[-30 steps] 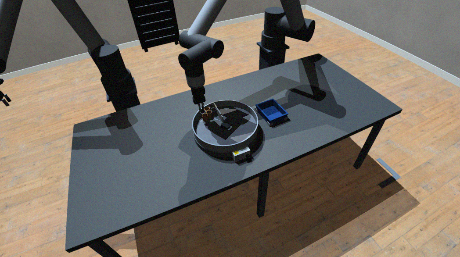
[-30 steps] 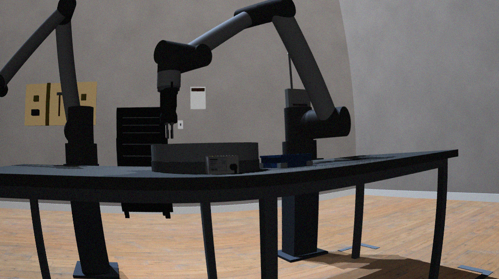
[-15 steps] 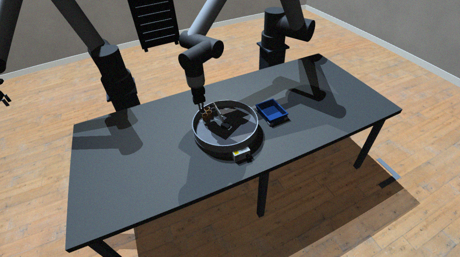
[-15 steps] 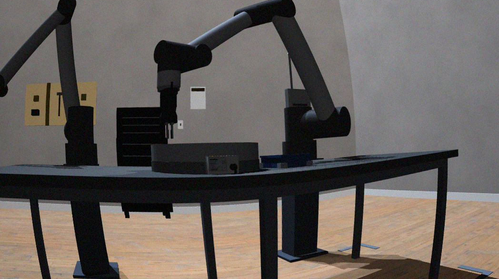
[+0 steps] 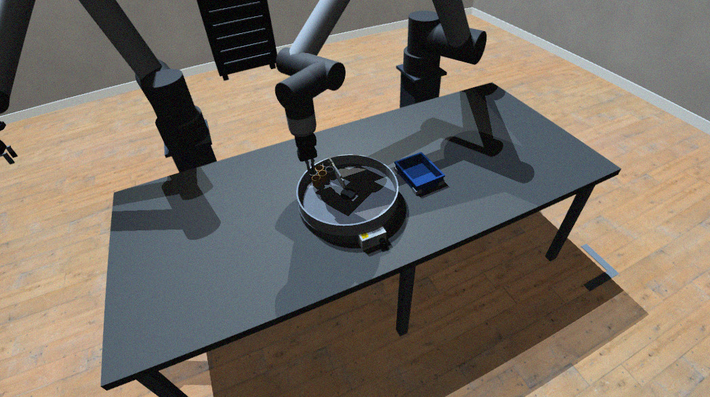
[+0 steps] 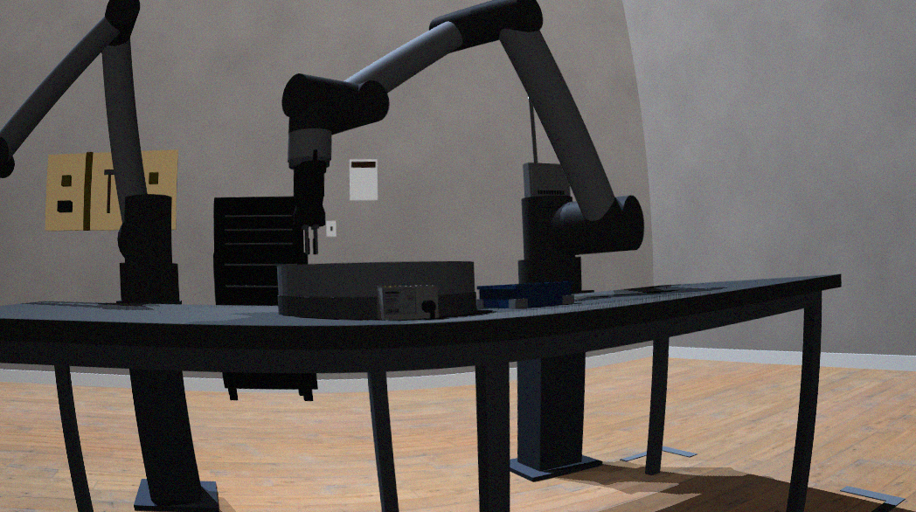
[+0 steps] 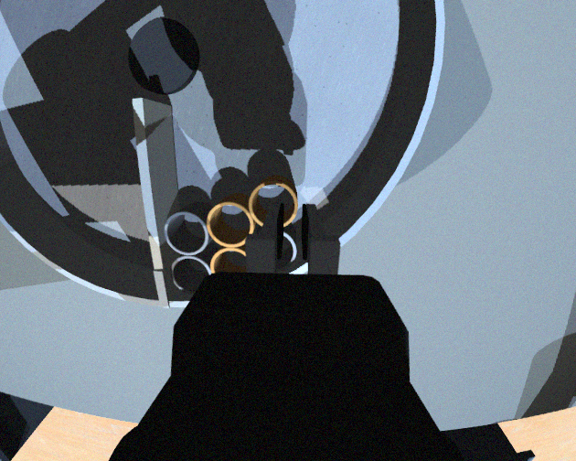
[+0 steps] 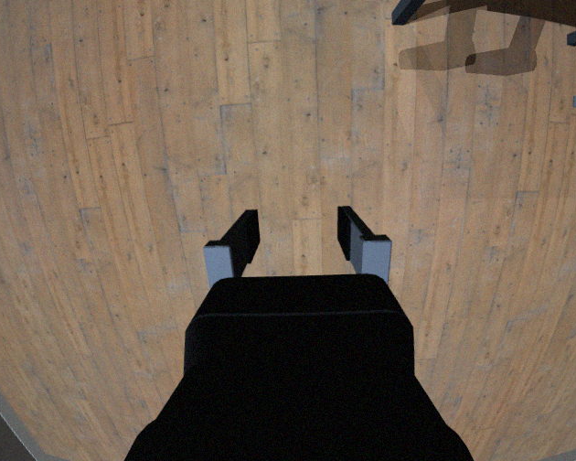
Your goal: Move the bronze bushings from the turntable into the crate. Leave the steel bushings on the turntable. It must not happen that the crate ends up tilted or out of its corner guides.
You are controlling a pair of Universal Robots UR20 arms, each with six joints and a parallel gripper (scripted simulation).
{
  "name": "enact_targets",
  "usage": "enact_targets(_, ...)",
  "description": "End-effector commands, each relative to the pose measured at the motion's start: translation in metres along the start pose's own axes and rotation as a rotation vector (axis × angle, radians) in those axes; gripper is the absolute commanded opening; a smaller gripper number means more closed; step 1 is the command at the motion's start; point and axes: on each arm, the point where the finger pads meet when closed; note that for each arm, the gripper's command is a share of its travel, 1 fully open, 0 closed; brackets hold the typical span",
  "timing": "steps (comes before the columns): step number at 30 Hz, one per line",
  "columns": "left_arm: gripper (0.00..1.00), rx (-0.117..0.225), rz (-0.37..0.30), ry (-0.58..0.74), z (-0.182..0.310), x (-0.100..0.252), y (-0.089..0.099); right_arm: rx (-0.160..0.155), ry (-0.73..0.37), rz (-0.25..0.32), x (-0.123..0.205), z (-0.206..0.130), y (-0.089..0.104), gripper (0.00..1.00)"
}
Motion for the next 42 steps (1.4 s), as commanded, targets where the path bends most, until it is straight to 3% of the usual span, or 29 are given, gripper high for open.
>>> enact_targets(1,0.36,-0.001,0.001,0.000,0.001,0.000,0.001,0.000,0.000,-0.001,-0.001,0.000,0.001,1.00)
enact_targets(31,0.36,-0.001,0.001,0.000,0.001,0.000,0.001,0.000,0.000,-0.001,-0.001,0.000,0.001,1.00)
enact_targets(42,0.36,-0.001,0.001,0.000,0.000,0.000,-0.021,0.000,0.000,-0.001,-0.001,0.000,0.001,1.00)
Point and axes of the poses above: on each arm, the point where the finger pads meet when closed, its own y axis back along the fingers, its own z axis across the jaws, x = y × z, and after that the axes turned 12 degrees about y, right-handed
